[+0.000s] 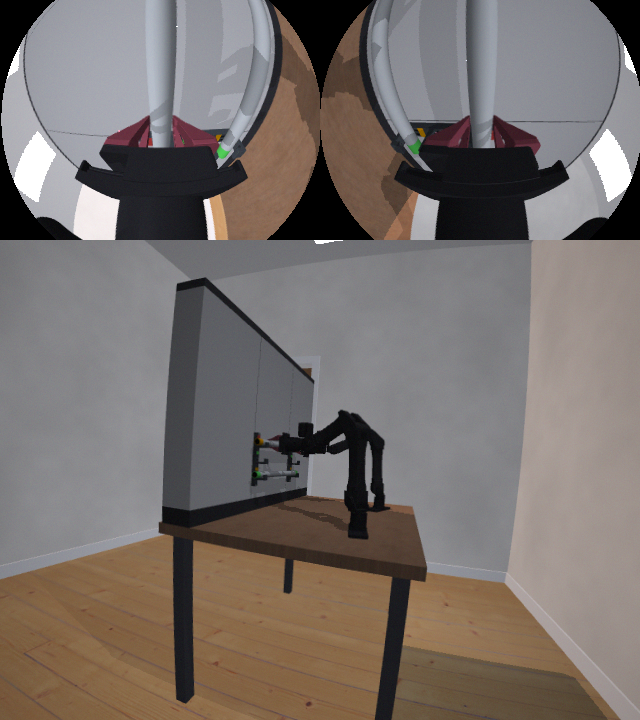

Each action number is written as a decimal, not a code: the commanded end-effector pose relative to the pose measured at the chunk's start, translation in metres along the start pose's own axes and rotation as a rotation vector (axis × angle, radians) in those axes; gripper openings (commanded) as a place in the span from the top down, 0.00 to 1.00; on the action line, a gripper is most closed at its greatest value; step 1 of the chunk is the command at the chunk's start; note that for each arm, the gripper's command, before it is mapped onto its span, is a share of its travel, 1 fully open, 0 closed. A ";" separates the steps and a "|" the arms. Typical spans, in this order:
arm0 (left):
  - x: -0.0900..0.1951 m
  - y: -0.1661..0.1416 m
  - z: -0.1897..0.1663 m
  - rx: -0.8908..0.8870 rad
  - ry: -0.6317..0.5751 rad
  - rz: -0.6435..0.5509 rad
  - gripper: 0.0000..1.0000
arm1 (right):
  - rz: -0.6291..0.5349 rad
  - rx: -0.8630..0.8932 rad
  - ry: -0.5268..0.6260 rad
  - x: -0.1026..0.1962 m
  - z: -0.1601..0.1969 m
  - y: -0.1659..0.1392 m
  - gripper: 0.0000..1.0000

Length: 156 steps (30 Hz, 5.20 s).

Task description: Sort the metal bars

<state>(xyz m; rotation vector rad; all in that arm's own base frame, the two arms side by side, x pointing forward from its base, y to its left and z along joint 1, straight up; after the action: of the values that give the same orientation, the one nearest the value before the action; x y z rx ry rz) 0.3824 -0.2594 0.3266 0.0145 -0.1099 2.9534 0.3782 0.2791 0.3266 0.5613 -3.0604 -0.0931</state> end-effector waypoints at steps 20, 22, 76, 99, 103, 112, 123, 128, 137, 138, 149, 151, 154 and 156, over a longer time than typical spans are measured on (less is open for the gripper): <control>-0.002 -0.002 0.001 0.003 0.017 0.000 0.36 | -0.001 -0.006 -0.018 -0.002 -0.002 -0.002 0.35; -0.002 -0.002 0.001 0.003 0.017 0.000 0.32 | -0.001 -0.006 -0.018 -0.002 -0.002 -0.002 0.32; 0.054 -0.002 0.001 0.003 0.017 0.000 0.26 | -0.001 -0.006 -0.018 0.054 -0.001 -0.002 0.26; 0.074 -0.002 -0.007 0.003 0.017 0.000 0.26 | -0.001 -0.006 -0.018 0.075 0.007 -0.002 0.26; 0.074 -0.002 -0.018 0.003 0.017 0.000 0.26 | -0.001 -0.006 -0.018 0.074 0.017 -0.002 0.26; 0.073 -0.002 -0.038 0.003 0.017 0.000 0.26 | -0.001 -0.006 -0.018 0.074 0.038 -0.002 0.26; 0.073 -0.002 -0.064 0.003 0.017 0.000 0.26 | -0.001 -0.006 -0.018 0.074 0.063 -0.002 0.26; 0.073 -0.002 -0.076 0.003 0.017 0.000 0.26 | -0.001 -0.006 -0.018 0.073 0.076 -0.002 0.26; 0.072 -0.002 -0.094 0.003 0.017 0.000 0.26 | -0.001 -0.006 -0.018 0.073 0.094 -0.002 0.26; 0.072 -0.002 -0.097 0.003 0.017 0.000 0.26 | -0.001 -0.006 -0.018 0.073 0.097 -0.002 0.26; 0.072 -0.002 -0.120 0.003 0.017 0.000 0.26 | -0.001 -0.006 -0.018 0.072 0.120 -0.002 0.26; 0.072 -0.002 -0.125 0.003 0.017 0.000 0.26 | -0.001 -0.006 -0.018 0.072 0.125 -0.002 0.26; 0.072 -0.002 -0.133 0.003 0.017 0.000 0.26 | -0.001 -0.006 -0.018 0.072 0.132 -0.002 0.26; 0.072 -0.002 -0.138 0.003 0.017 0.000 0.26 | -0.001 -0.006 -0.018 0.072 0.137 -0.001 0.26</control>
<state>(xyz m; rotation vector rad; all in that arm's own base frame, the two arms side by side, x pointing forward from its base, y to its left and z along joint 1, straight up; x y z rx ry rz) 0.3093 -0.2383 0.1925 0.0341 -0.1479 2.9461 0.3088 0.2576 0.1913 0.5554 -3.0455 -0.0601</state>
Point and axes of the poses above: on each arm, the point where the finger pads meet when closed, its own x axis back along the fingers, its own z axis across the jaws, y = z × x, the point moved 6 cm from there along x, back along the fingers, and after that the axes turned 4 degrees about -x, right-handed, at the moved point
